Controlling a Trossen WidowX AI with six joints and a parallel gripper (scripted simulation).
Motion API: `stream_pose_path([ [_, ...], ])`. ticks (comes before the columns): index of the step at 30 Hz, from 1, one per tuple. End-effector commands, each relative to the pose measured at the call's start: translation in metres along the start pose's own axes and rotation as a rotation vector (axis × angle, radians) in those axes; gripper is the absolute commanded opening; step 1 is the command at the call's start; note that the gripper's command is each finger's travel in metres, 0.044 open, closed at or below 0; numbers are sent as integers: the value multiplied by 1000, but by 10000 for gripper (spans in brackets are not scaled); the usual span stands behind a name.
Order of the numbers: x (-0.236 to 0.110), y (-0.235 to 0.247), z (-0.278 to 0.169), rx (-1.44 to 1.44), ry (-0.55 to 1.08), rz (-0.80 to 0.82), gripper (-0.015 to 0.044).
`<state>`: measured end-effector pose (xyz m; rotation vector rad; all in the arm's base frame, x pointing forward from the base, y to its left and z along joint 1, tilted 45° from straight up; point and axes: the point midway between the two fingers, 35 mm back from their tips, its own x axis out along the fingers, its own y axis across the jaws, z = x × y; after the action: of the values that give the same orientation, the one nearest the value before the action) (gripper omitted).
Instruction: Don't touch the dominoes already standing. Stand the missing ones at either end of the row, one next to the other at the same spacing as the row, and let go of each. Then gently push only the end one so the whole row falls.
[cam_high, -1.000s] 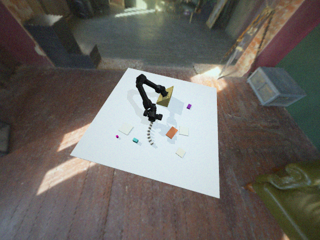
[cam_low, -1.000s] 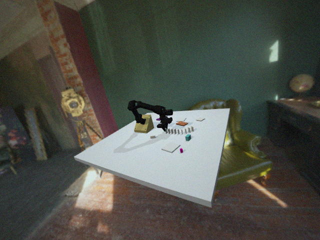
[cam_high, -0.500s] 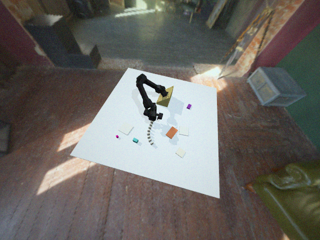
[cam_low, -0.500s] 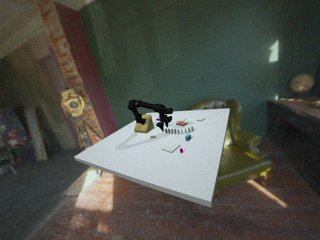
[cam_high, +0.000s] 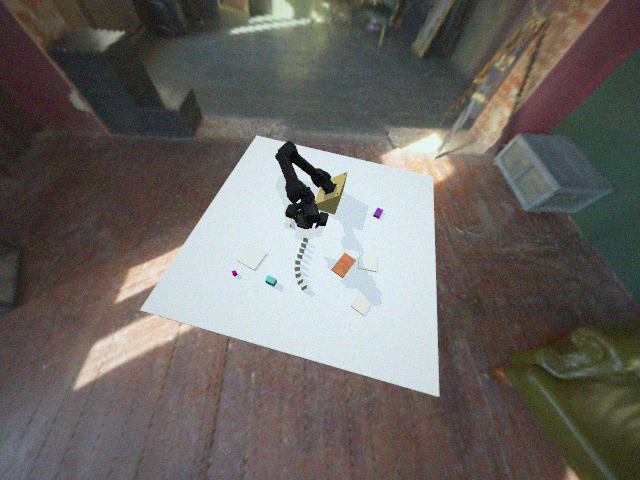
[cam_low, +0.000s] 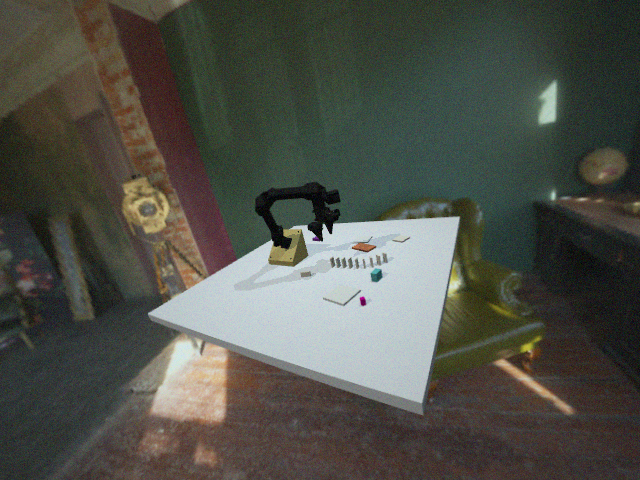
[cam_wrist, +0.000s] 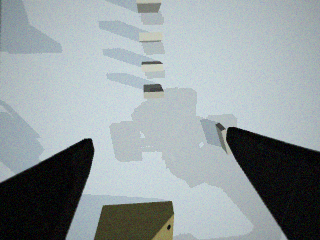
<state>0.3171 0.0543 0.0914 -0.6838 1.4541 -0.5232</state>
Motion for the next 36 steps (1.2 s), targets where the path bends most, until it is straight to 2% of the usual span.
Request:
stream_pose_path([
  [1,7,-21,-6,-40,5,10,440],
  [7,53,-92,-47,-255,4,6,440],
  [10,69,-112,-69,-333,10,-7,440],
  [20,71,-113,-71,-341,11,-9,440],
  [28,130,-114,-72,-341,11,-11,440],
  [36,137,-113,-74,-341,11,-13,440],
])
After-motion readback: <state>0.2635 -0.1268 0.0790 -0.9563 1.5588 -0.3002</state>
